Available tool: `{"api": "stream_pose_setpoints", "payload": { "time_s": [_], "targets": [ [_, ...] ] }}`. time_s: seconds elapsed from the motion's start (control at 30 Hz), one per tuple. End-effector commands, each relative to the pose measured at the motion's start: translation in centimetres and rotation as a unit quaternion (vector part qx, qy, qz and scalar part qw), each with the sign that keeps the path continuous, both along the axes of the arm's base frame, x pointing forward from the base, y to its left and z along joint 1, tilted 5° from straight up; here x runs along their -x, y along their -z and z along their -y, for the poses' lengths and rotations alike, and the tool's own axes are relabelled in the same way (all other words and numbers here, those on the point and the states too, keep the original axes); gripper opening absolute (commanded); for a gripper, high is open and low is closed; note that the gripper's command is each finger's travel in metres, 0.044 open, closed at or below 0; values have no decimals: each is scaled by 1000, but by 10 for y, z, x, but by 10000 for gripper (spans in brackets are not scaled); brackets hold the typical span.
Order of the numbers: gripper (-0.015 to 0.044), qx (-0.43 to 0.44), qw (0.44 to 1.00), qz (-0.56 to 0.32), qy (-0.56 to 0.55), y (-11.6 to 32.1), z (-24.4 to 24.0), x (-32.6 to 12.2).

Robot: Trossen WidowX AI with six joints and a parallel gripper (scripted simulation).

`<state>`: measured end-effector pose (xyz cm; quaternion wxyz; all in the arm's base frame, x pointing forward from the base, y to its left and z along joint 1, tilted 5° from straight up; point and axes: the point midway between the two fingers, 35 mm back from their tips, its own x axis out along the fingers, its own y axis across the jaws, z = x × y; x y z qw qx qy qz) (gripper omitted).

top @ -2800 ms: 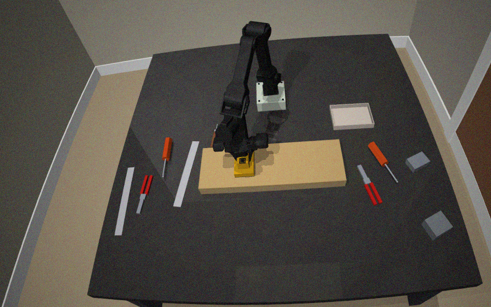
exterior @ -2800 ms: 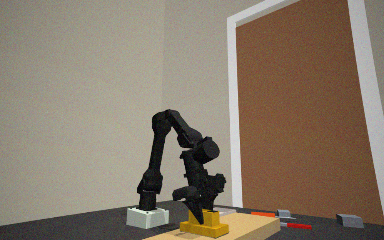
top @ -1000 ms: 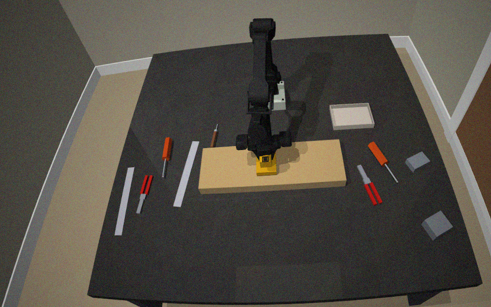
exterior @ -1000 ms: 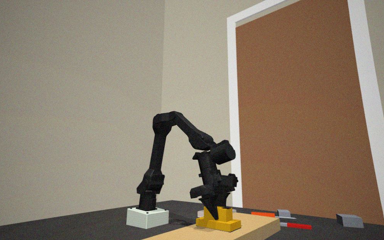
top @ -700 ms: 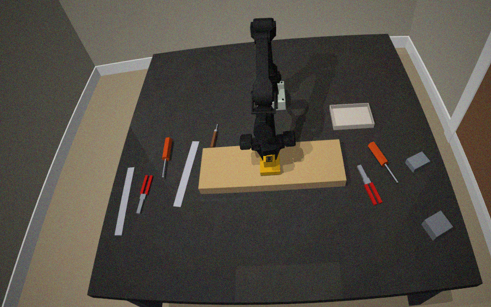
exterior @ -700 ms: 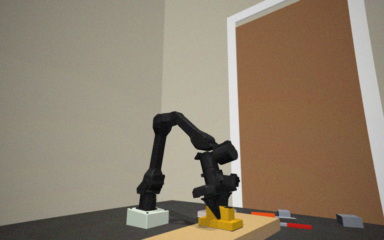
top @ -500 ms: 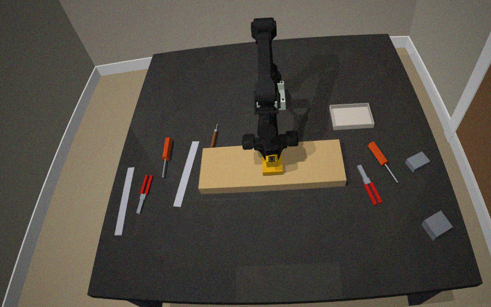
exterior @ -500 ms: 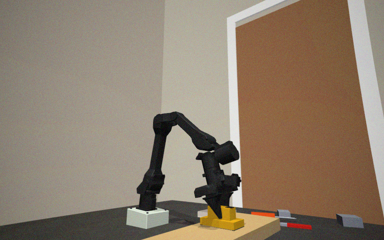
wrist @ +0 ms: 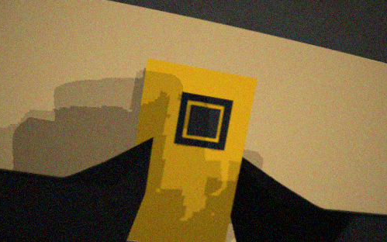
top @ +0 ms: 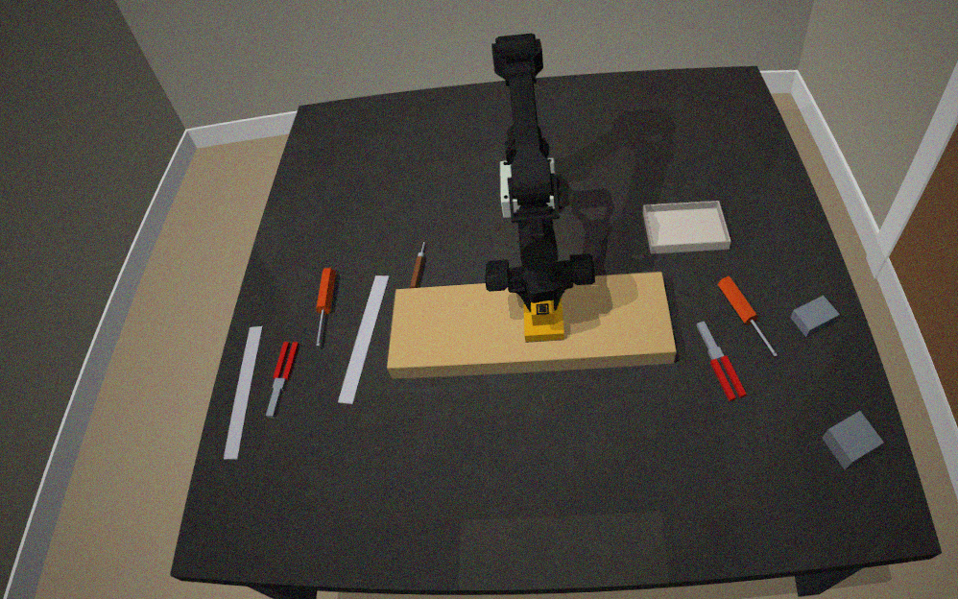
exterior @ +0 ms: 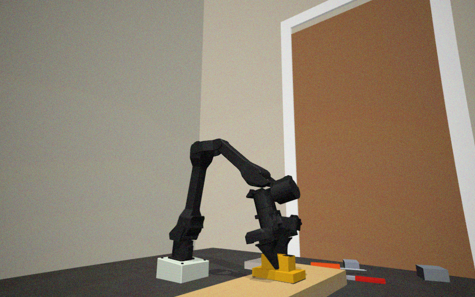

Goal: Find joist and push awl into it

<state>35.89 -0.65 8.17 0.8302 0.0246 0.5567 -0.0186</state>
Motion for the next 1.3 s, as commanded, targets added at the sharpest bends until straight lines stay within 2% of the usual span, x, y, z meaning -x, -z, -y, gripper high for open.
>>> {"api": "stream_pose_setpoints", "payload": {
  "time_s": [0.0,1.27],
  "targets": [
    [0,0,1000,0,1,0,-7,0],
    [0,-3,1000,0,1,-1,-63,-4]
  ]
}}
